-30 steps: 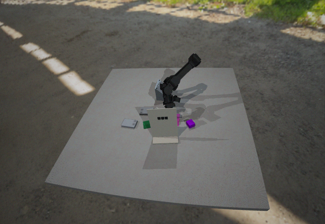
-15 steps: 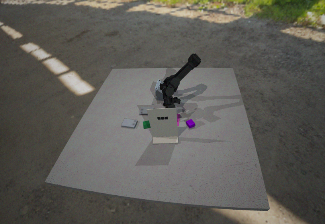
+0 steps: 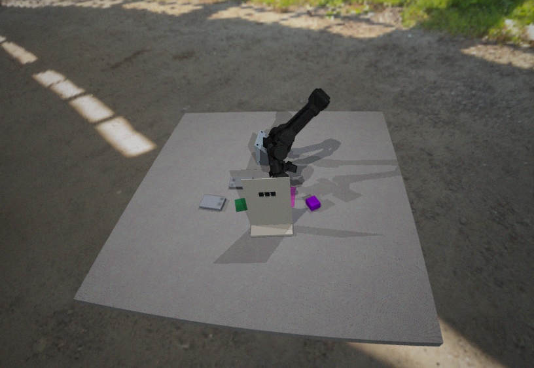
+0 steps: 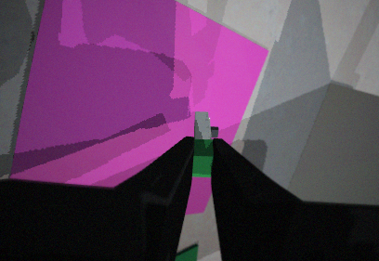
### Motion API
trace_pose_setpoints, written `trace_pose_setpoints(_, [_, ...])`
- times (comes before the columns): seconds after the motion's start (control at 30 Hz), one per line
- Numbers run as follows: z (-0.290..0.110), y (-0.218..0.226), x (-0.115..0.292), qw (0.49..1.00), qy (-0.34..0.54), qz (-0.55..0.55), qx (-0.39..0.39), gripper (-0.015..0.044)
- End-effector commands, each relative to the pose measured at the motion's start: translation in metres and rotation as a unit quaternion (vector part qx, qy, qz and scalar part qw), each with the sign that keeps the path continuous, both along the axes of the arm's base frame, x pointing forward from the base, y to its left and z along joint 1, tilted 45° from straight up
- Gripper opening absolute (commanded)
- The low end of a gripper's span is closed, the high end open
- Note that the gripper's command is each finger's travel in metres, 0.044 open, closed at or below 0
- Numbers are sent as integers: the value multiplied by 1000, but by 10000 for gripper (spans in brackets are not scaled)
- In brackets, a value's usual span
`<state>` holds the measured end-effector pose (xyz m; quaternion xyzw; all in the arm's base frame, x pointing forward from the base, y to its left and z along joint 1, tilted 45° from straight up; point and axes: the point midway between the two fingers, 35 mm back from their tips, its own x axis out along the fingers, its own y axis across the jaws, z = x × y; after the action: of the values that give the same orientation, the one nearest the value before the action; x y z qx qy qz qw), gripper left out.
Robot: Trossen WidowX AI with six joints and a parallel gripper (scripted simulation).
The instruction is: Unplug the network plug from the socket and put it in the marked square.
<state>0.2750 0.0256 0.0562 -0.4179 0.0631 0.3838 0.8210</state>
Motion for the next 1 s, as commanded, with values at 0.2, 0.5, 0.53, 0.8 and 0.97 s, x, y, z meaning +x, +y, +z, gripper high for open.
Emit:
trace_pose_setpoints(0.2, [-7,5,-3,1000,6,-3,3,0])
trace_pose_setpoints(0.5, [-6,8,0,1000,6,-3,3,0])
trace_pose_setpoints(0.53, [-6,9,0,1000,6,-3,3,0])
trace_pose_setpoints(0.8, [-5,8,1,1000,3,0,3,0])
trace_pose_setpoints(0.97, [-5,8,1,1000,3,0,3,105])
